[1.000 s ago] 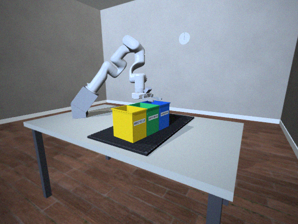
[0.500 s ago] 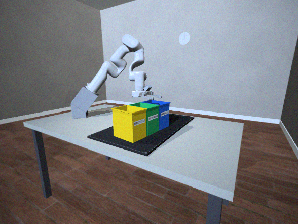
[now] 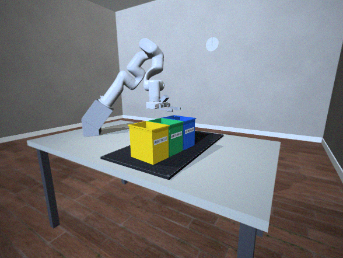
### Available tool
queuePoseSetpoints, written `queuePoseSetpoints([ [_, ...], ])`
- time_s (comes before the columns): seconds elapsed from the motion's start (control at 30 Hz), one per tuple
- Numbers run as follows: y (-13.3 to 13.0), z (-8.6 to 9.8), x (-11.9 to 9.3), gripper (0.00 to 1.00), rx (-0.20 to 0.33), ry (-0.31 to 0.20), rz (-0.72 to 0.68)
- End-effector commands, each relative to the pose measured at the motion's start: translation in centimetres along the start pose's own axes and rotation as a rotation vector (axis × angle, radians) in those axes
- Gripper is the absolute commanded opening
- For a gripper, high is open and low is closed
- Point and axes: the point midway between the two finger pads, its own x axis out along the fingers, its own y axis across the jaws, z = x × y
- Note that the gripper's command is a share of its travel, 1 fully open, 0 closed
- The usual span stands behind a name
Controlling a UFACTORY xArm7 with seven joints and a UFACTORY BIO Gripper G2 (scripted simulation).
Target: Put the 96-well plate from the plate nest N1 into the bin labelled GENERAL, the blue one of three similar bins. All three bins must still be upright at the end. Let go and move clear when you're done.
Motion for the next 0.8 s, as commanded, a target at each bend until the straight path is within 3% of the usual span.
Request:
queuePoseSetpoints([
  [0.0,0.0,1.0,-1.7,0.18,-0.001,-0.006,0.001],
  [0.77,0.3,5.2,-11.3,0.18,-0.001,-0.005,0.001],
])
